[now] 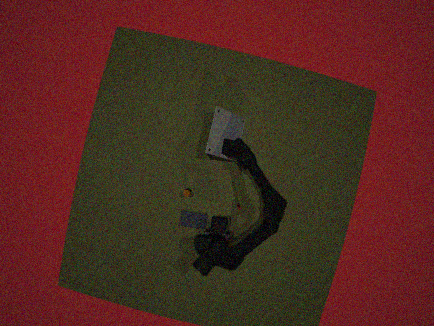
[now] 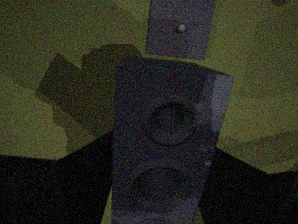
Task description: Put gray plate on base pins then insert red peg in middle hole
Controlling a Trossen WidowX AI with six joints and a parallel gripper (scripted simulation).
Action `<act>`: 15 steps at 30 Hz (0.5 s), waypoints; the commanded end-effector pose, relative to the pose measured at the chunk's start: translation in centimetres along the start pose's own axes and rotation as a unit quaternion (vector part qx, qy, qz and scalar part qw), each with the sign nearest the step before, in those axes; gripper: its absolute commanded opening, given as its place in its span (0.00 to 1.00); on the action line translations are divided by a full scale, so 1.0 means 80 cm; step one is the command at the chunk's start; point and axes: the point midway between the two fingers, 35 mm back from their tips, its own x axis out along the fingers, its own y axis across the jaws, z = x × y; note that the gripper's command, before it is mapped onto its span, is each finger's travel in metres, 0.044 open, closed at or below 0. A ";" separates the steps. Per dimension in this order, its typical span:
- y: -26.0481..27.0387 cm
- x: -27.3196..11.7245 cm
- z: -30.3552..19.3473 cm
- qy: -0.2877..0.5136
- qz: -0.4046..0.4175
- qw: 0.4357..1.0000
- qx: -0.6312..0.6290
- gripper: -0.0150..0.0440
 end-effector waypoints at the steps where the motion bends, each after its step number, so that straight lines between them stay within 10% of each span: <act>1: -0.003 0.007 0.016 -0.001 -0.002 1.000 0.000 0.25; 15: -0.012 0.033 0.067 -0.002 -0.001 1.000 0.003 0.25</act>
